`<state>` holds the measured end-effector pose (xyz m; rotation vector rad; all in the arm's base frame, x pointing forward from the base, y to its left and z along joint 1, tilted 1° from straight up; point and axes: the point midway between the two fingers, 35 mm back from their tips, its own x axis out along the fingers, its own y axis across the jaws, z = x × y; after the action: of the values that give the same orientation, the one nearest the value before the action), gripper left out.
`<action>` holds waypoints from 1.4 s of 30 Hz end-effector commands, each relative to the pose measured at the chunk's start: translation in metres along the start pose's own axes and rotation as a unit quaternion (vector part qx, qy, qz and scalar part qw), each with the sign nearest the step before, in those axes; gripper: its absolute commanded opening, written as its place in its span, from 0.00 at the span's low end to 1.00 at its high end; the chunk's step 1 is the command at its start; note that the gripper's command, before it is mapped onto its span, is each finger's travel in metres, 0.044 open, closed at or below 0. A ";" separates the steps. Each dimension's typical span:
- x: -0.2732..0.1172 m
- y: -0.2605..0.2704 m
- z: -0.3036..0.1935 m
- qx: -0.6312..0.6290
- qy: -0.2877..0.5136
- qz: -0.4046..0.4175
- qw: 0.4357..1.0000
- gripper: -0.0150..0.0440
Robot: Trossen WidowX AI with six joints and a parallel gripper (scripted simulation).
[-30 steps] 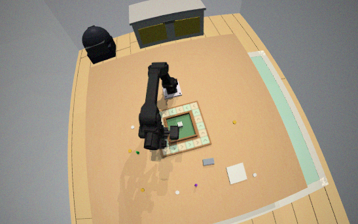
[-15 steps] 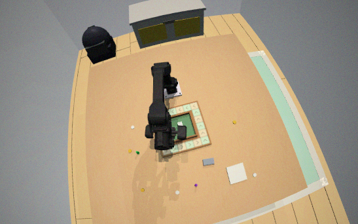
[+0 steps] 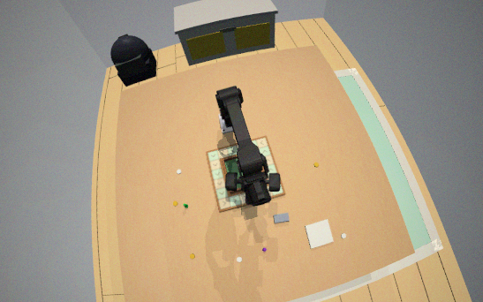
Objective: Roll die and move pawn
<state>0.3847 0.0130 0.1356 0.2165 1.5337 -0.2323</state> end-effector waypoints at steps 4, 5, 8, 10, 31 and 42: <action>0.019 0.051 -0.012 0.000 0.005 0.006 1.000 0.25; 0.021 0.058 -0.014 0.001 0.004 0.007 1.000 0.25; 0.027 0.077 -0.021 0.002 0.004 0.009 1.000 0.25; 0.031 0.089 -0.025 0.003 0.004 0.010 1.000 0.25; 0.068 0.093 -0.027 0.004 0.004 0.010 1.000 0.25; 0.081 0.094 -0.027 0.004 0.004 0.010 1.000 0.25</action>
<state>0.3891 0.1094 0.0616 0.2373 1.5302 -0.2179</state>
